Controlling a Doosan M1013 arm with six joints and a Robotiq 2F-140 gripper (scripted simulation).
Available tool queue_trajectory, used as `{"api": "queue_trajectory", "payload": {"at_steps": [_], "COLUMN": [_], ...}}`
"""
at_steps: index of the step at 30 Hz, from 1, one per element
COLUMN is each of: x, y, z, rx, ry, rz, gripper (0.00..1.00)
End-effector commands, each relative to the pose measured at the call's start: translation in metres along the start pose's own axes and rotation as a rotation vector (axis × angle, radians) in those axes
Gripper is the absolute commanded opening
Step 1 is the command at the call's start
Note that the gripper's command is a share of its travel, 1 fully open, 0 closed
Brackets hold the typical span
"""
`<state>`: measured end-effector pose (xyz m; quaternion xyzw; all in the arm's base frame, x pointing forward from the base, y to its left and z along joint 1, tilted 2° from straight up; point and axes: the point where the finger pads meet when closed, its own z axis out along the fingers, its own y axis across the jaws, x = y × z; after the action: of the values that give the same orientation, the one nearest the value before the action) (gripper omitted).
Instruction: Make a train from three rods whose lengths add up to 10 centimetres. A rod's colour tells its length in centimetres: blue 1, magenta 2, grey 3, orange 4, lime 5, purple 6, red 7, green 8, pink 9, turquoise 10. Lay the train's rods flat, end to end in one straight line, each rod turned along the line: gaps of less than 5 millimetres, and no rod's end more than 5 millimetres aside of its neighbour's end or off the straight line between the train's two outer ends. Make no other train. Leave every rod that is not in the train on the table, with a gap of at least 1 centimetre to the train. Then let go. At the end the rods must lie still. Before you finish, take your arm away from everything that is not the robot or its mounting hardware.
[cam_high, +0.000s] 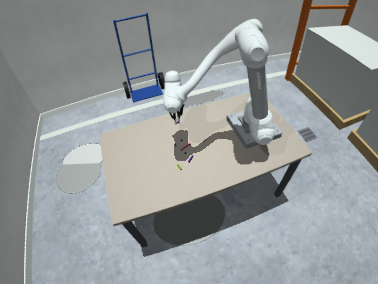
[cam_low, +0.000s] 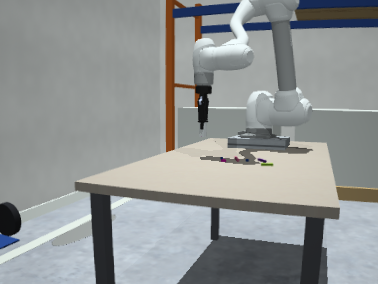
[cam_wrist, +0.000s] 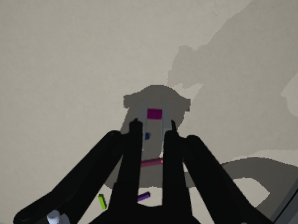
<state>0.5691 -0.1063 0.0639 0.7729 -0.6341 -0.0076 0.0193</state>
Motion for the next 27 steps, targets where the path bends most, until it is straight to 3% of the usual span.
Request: {"api": "queue_trajectory", "payload": {"at_steps": [1, 20, 27], "x": [0.004, 0.005, 0.005], "y": [0.006, 0.008, 0.008], "z": [0.0, 0.001, 0.013], "rx": [0.007, 0.007, 0.007], "ry": [-0.014, -0.014, -0.015], "rz": [-0.083, -0.111, -0.112], "gripper": [0.09, 0.09, 0.09]}}
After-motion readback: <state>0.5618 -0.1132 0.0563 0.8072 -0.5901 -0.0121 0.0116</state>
